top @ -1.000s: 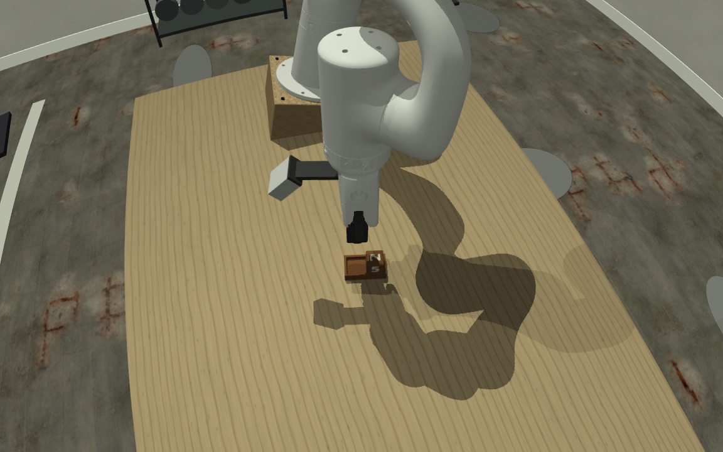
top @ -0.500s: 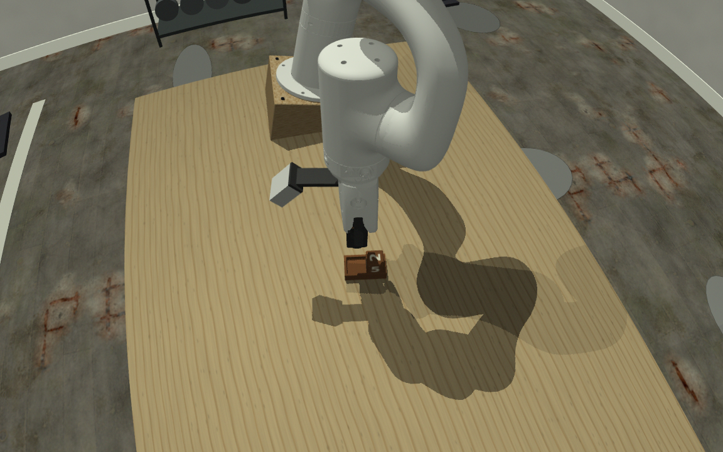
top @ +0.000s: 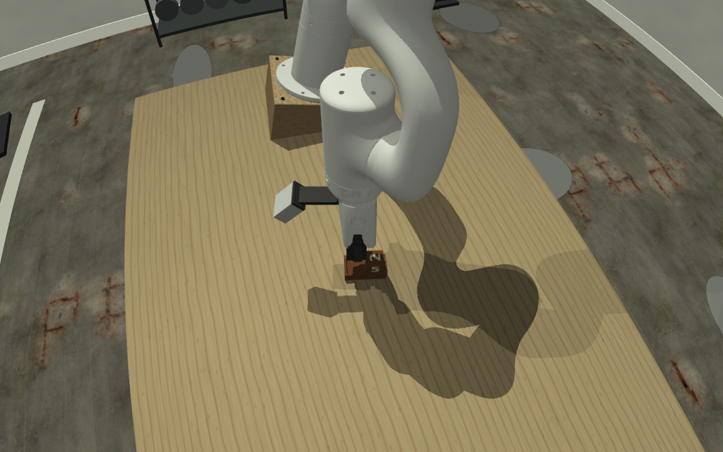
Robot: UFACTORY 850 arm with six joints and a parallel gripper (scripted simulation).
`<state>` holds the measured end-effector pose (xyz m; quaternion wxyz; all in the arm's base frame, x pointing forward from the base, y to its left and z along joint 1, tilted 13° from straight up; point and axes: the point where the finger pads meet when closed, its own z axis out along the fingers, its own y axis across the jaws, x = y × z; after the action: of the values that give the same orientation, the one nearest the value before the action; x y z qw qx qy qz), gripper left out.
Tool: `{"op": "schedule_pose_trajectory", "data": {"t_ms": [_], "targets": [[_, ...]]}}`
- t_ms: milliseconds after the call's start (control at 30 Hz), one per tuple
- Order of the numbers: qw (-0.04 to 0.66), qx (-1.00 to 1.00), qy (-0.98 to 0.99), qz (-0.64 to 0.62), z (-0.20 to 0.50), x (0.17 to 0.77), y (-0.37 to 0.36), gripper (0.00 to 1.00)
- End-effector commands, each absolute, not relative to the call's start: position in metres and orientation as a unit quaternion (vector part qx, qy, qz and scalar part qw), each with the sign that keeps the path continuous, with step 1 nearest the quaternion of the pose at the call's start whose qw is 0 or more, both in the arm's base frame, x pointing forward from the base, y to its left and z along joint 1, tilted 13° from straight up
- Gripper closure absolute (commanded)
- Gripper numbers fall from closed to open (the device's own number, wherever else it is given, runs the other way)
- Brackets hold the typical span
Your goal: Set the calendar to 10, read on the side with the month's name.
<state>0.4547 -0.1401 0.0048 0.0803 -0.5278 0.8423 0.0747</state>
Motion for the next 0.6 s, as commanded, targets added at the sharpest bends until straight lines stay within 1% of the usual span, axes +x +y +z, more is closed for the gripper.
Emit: {"op": "schedule_pose_trajectory", "data": {"t_ms": [0,567], "targets": [[0.083,-0.528,0.842,0.073,-0.0037,0.4565,-0.1387,0.73],[0.083,-0.528,0.842,0.073,-0.0067,0.4566,-0.138,0.73]]}}
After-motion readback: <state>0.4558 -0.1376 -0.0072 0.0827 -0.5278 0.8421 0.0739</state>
